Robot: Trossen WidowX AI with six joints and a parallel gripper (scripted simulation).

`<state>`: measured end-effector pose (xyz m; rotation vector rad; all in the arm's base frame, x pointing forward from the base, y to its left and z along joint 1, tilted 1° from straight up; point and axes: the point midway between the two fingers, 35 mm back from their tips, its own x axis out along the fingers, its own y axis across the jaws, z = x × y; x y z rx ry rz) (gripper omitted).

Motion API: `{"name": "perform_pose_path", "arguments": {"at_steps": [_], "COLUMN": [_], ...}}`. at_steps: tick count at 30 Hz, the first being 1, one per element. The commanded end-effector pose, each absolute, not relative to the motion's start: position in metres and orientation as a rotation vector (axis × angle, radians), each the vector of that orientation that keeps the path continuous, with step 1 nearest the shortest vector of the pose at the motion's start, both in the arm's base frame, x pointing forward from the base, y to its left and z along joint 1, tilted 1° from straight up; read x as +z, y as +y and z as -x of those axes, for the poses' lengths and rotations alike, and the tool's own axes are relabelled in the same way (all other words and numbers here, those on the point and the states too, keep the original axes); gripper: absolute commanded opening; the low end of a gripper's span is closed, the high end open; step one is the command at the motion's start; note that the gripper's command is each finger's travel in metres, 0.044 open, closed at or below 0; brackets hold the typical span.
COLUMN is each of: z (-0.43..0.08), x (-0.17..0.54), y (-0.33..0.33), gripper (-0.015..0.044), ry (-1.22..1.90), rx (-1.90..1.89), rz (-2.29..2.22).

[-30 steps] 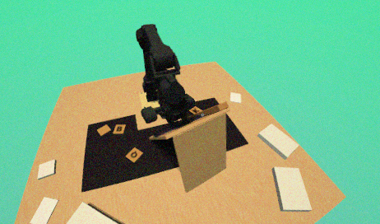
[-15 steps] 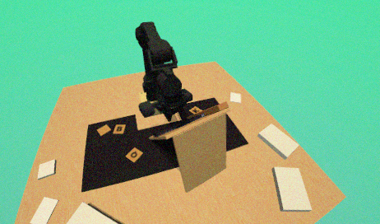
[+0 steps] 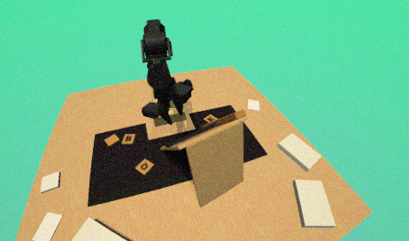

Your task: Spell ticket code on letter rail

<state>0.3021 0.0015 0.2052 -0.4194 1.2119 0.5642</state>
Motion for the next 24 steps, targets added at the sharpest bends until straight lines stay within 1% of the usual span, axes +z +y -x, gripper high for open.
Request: {"name": "perform_pose_path", "arguments": {"at_steps": [1,4,11,24], "z": [-0.272,-0.258,-0.237,-0.236], "x": [0.247,0.266,0.292,0.293], "y": [-0.011,-0.014,-0.015,-0.015], "gripper": [0.0368,0.044,0.044,0.044], "ry": [0.879,0.694,0.41,0.401], "rx": [0.891,0.987,1.061,1.063], "rz": [0.771,0.954,1.245,1.254]}}
